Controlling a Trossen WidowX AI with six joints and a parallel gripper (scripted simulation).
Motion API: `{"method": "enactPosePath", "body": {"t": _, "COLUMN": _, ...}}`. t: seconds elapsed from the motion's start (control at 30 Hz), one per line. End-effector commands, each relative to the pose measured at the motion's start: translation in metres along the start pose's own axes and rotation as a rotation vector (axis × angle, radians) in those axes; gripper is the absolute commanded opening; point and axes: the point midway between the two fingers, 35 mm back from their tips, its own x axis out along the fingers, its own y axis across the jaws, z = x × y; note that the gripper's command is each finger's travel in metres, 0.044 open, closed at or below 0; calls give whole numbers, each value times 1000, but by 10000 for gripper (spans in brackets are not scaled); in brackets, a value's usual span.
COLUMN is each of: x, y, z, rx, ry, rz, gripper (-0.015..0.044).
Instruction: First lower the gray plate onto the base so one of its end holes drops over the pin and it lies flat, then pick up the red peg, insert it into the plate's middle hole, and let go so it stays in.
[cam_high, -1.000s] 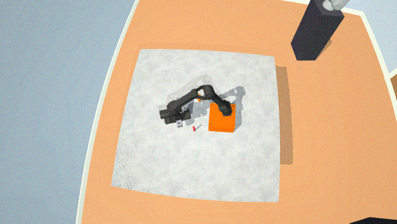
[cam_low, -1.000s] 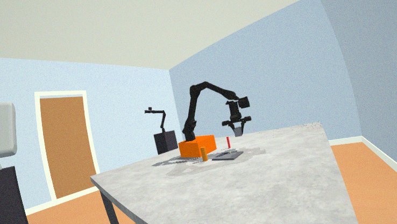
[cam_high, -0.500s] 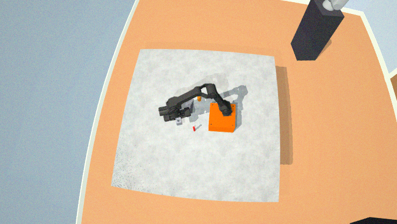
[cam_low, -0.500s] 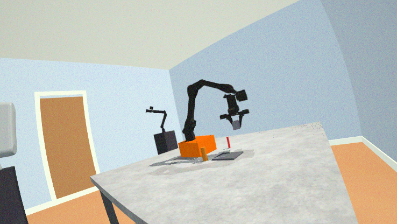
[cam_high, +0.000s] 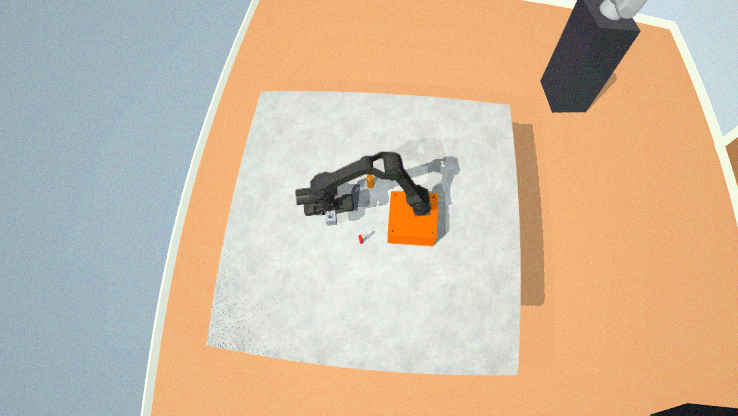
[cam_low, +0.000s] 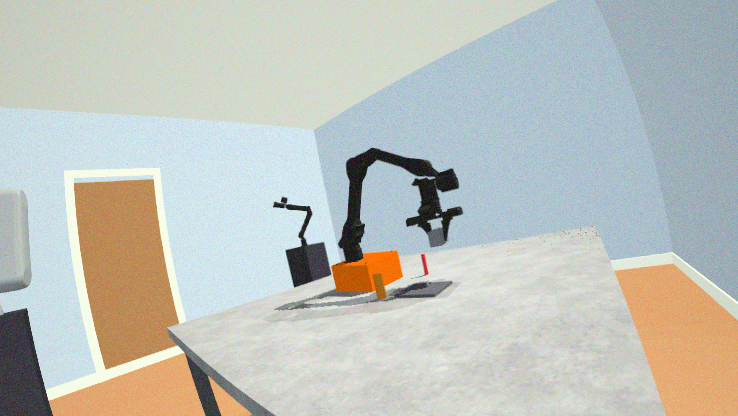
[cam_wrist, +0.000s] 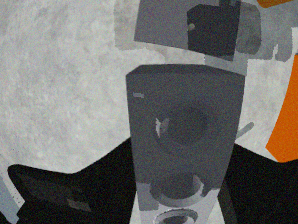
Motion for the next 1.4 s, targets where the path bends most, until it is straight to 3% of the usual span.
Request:
{"method": "enactPosePath", "body": {"t": 0.0, "x": 7, "y": -4, "z": 9, "rx": 45, "ry": 3, "rz": -6, "gripper": 0}}
{"method": "enactPosePath", "body": {"t": 1.37, "x": 64, "y": -51, "z": 117, "rx": 502, "ry": -10, "rz": -7, "gripper": 0}}
